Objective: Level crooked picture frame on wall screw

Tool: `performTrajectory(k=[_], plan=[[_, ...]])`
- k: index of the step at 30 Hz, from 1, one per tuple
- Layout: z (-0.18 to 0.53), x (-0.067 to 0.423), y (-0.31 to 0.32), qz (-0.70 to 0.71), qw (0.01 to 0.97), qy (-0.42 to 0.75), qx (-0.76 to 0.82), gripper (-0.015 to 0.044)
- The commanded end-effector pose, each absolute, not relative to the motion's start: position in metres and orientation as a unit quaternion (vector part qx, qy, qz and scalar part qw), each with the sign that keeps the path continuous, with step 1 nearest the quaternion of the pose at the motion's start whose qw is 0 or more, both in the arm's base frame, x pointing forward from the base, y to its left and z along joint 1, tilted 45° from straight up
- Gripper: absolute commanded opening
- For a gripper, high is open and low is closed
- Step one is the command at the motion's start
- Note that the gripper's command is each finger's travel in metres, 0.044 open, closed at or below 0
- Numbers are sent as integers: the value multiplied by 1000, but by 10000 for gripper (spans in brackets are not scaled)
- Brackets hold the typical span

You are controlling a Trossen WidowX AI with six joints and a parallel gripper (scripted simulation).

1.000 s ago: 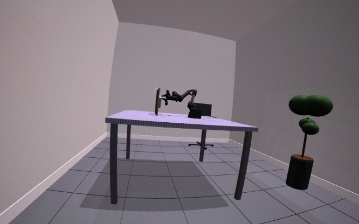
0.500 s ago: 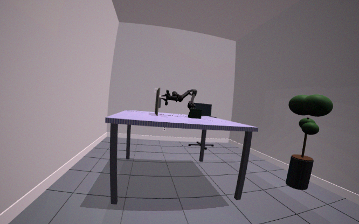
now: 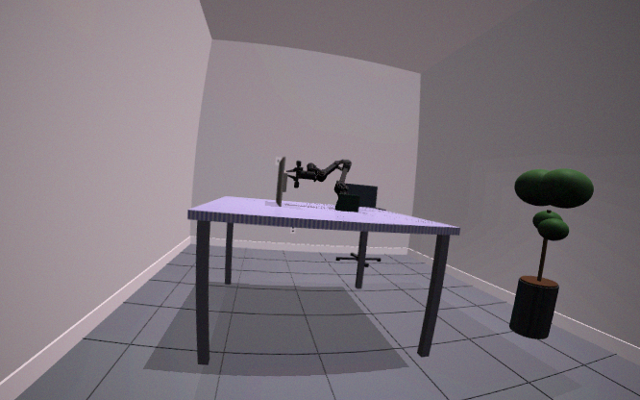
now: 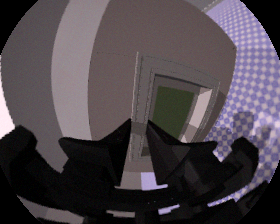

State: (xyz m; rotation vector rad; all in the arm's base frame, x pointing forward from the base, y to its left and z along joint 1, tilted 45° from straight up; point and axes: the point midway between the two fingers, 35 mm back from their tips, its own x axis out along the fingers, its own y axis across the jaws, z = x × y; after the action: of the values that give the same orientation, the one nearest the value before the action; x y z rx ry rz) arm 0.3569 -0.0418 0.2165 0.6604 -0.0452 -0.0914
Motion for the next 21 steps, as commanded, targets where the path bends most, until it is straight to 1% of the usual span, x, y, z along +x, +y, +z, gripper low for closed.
performTrajectory(k=[1, 21], plan=[[217, 357, -42, -46, 940, -23, 336, 0], [217, 357, -42, -45, 923, -25, 382, 0]])
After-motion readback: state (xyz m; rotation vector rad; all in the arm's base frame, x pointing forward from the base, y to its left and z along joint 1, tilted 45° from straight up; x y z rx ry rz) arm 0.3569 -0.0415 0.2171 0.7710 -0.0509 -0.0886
